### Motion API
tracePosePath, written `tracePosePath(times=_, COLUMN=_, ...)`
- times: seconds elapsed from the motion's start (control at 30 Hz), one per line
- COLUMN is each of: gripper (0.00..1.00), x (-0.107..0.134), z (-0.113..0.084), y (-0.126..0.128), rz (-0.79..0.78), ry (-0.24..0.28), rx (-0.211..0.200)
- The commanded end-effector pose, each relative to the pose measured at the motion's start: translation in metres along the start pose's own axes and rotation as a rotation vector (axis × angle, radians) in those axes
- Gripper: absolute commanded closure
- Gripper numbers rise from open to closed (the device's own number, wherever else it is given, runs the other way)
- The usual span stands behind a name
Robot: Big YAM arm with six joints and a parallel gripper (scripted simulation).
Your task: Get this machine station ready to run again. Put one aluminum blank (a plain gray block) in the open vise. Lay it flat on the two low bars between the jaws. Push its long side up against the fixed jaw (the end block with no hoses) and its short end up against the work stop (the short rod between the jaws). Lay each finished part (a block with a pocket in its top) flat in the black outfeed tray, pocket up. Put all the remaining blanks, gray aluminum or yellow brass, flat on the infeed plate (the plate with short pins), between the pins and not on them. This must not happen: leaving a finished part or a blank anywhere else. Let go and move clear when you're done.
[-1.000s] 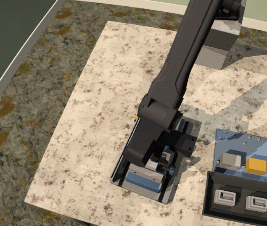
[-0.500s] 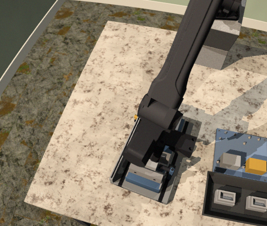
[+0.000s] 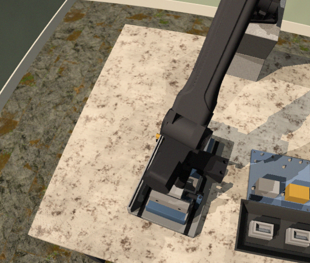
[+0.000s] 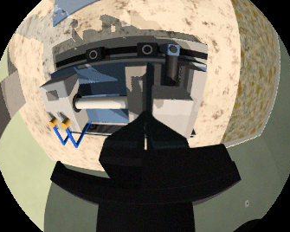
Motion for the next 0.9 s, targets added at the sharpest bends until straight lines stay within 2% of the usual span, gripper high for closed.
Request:
tracePosePath(times=0.0, gripper=1.0, x=0.001, z=-0.012, y=-0.008, rz=-0.002, ry=0.003, rx=0.053)
tracePosePath(times=0.53, gripper=1.0, x=0.005, z=-0.014, y=0.0, rz=-0.001, ry=0.006, rx=0.047)
tracePosePath(times=0.87, gripper=1.0, x=0.005, z=-0.024, y=0.004, rz=-0.002, ry=0.004, rx=0.033)
Point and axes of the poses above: the point where the finger pads meet when closed, its own z axis out along the fingers, its own y axis across the jaws, x = y × z, the point moved 4 cm from there along -z, back along the fingers, and after that the axes turned 3 degrees about z, right-handed, at the moved point
